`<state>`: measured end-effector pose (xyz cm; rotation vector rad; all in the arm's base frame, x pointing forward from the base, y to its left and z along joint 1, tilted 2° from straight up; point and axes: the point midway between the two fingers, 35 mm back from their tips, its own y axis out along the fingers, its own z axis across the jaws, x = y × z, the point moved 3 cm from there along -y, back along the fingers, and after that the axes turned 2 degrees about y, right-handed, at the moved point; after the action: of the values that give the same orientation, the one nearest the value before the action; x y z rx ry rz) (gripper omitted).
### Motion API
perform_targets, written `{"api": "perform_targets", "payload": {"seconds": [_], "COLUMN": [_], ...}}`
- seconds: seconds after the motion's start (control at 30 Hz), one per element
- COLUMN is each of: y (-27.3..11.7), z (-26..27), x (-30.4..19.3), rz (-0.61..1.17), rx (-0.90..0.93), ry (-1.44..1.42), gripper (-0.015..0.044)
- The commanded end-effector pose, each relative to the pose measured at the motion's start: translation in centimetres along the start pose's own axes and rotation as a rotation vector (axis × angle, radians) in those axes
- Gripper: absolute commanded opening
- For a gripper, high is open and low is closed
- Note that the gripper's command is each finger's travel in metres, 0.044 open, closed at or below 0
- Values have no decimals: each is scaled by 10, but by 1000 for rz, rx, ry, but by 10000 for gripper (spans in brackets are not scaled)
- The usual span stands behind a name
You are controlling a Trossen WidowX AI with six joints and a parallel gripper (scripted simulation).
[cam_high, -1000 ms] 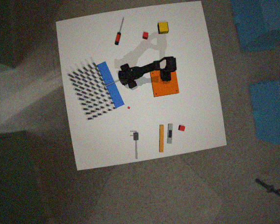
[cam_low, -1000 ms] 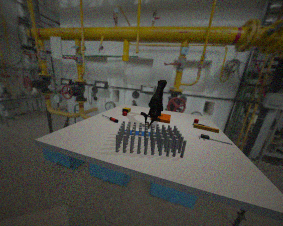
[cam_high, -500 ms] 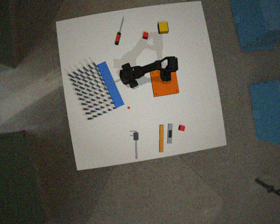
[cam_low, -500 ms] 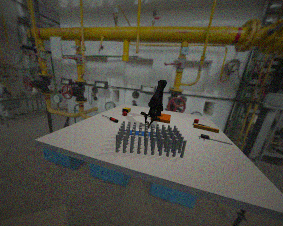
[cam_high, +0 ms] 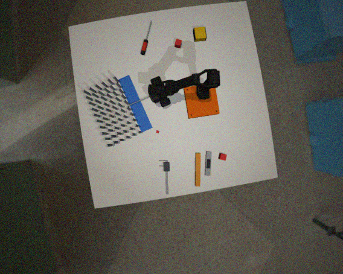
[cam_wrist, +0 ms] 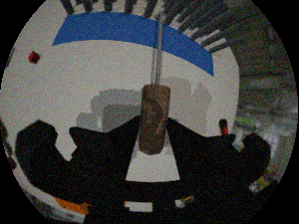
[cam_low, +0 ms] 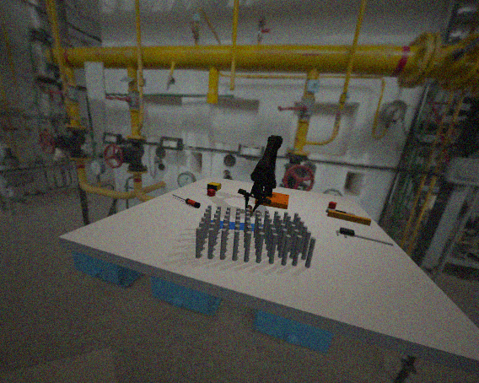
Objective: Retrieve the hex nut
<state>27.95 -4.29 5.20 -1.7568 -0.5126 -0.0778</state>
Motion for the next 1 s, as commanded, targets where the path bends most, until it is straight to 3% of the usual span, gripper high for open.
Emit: {"api": "perform_targets", "payload": {"seconds": [0.0, 0.97], "y": [-2, -7], "z": [0, 0], "x": [-4, -22], "rz": [-3, -1], "rx": [2, 2], "ry": [-4, -4], "gripper": [0, 0]}}
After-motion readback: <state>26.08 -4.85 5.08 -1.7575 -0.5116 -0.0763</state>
